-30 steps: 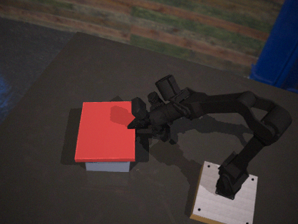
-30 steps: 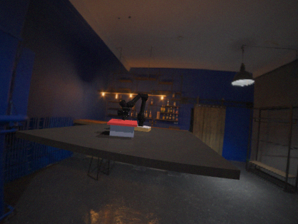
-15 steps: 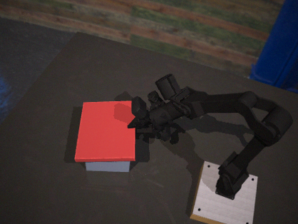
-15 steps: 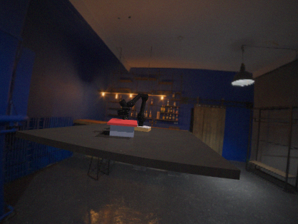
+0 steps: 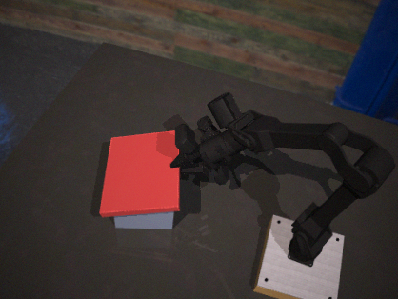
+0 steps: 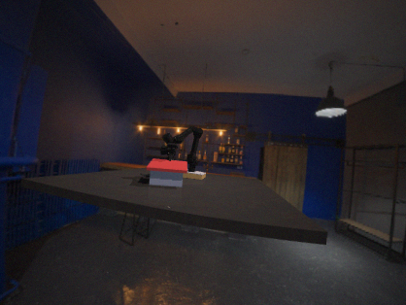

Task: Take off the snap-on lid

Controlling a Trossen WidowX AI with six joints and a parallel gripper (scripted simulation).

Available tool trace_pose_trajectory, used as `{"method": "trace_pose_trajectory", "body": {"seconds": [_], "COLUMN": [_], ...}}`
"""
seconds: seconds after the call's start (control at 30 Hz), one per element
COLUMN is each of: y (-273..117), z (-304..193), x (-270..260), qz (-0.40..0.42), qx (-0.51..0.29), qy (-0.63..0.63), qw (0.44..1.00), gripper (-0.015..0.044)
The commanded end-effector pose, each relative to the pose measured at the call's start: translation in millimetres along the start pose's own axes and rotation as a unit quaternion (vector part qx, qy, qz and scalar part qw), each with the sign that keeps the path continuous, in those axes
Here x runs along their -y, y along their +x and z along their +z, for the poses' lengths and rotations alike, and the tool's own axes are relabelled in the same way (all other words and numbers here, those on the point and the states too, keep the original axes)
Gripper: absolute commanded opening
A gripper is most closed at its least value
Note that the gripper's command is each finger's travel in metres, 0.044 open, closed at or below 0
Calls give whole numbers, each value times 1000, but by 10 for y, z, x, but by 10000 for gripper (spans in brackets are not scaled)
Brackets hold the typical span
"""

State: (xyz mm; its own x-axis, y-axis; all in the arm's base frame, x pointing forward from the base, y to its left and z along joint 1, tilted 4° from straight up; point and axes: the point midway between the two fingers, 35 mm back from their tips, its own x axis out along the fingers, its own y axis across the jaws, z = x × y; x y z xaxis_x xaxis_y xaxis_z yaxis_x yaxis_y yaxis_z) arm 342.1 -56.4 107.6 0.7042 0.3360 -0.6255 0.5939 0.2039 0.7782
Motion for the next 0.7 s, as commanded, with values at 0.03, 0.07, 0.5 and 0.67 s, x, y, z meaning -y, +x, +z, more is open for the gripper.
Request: {"method": "trace_pose_trajectory", "body": {"seconds": [0.03, 0.07, 0.5, 0.67], "y": [-53, -58, -116, -132], "z": [11, 11, 9, 9], "x": [-112, -124, -301, -374], "qz": [6, 6, 6, 7], "qx": [4, 4, 4, 4], "qy": [-3, -3, -3, -3], "qw": [1000, 1000, 1000, 1000], "gripper": [0, 0, 0, 0]}}
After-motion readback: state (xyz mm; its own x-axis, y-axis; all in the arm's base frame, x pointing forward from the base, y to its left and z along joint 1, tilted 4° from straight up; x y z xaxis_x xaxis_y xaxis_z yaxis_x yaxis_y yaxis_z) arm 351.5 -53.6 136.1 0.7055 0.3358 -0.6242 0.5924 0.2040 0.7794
